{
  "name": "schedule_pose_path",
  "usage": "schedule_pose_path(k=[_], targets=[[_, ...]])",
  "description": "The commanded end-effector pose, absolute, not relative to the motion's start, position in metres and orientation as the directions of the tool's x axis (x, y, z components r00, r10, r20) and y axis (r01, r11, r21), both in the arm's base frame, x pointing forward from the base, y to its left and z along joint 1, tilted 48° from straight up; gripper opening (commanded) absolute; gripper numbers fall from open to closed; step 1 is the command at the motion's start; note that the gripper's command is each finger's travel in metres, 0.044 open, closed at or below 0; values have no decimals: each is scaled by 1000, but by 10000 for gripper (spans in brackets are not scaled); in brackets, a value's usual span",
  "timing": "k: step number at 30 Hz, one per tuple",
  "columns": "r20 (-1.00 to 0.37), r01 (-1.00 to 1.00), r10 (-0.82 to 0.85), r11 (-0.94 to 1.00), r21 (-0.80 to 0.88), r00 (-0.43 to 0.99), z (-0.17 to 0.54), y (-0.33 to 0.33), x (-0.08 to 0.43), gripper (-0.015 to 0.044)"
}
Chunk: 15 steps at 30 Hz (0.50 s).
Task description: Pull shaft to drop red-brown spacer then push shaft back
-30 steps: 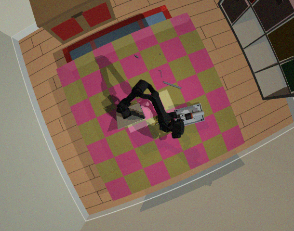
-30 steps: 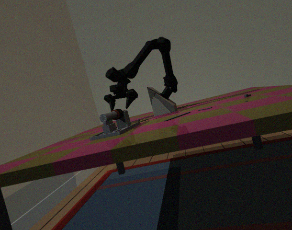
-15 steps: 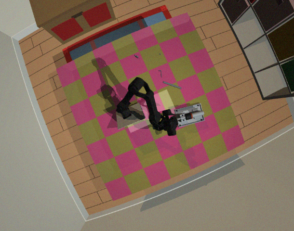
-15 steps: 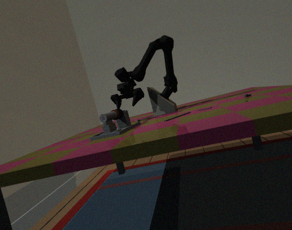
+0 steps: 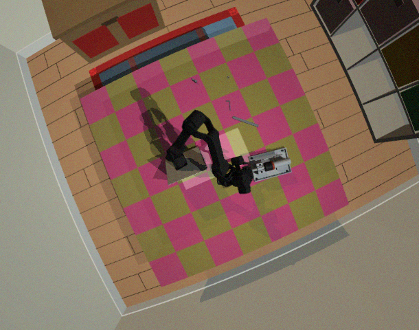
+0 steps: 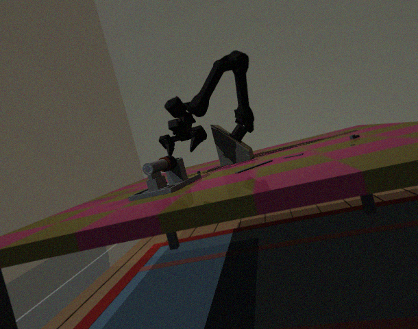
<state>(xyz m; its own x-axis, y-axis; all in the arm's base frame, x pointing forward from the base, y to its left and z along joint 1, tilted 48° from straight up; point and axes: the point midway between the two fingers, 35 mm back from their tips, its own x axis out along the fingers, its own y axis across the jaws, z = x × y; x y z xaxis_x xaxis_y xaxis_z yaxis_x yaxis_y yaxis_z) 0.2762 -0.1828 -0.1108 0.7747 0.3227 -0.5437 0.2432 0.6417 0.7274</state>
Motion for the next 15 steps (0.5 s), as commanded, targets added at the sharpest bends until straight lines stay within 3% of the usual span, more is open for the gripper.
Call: schedule_pose_path(k=[1,15], targets=[[-541,243,324,638,731,776,-110,-182,276,440],[-541,243,324,638,731,776,-112,-181,278,440]])
